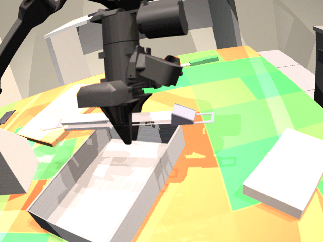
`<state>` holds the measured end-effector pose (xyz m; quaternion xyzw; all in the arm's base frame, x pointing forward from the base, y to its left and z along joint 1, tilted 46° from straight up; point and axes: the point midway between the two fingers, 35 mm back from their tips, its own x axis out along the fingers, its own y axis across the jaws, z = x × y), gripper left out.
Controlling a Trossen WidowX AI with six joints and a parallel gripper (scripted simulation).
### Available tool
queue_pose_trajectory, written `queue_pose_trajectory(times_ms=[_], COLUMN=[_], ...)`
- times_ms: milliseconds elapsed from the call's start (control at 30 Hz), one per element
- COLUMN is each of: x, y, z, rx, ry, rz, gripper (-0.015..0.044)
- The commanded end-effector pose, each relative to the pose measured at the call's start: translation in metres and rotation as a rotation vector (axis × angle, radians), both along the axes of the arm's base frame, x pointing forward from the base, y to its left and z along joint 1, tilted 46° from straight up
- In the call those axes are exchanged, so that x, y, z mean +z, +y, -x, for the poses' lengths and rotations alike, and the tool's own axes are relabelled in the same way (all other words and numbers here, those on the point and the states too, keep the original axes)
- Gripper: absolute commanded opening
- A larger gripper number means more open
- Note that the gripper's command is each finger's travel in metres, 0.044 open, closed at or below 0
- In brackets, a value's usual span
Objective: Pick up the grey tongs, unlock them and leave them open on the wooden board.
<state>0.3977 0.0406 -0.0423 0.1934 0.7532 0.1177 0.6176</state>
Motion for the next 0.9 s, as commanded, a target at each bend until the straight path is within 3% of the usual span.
queue_pose_trajectory(times_ms=[0,267,600,867], x=[-0.003,-0.001,0.001,0.038], y=[-0.001,-0.003,-0.002,0.025], z=[0.002,0.001,0.001,0.003], rx=[-0.022,-0.079,-0.078,-0.022], ry=[0.0,-0.035,-0.036,-0.077], rz=[-0.102,-0.323,-0.321,-0.32], gripper=[-0.015,-0.015,-0.015,-0.015])
